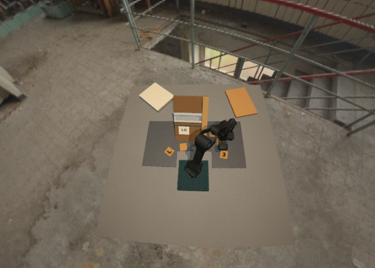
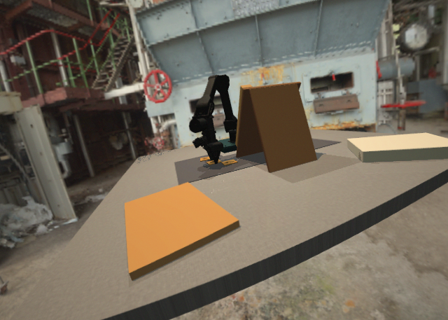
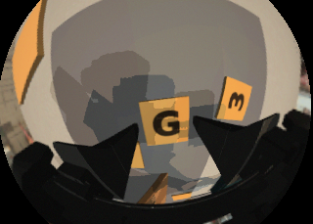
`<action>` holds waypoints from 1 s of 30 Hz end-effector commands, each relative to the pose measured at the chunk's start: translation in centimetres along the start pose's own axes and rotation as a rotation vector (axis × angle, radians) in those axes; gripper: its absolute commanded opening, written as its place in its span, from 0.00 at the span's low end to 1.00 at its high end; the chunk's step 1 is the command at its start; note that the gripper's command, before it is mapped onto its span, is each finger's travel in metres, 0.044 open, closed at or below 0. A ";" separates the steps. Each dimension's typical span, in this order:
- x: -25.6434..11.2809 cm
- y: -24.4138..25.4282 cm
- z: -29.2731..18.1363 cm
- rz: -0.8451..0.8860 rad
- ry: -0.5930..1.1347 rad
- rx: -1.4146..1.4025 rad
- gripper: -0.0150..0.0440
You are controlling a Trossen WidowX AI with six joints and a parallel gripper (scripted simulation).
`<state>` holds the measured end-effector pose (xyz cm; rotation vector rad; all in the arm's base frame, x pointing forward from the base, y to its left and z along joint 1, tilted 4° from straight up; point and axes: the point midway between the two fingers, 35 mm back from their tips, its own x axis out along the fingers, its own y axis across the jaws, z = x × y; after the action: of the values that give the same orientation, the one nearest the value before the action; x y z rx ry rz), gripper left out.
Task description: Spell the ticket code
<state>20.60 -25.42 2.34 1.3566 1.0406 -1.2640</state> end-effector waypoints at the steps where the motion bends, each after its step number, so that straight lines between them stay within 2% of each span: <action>1: 0.1 0.0 0.0 -0.003 -0.002 0.003 0.83; 23: 0.1 0.0 0.0 -0.003 -0.002 0.003 0.83; 24: 0.1 0.0 0.0 -0.003 -0.002 0.003 0.79; 30: 0.1 0.0 0.0 -0.003 -0.002 0.003 0.72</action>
<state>20.59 -25.42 2.28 1.3560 1.0409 -1.2648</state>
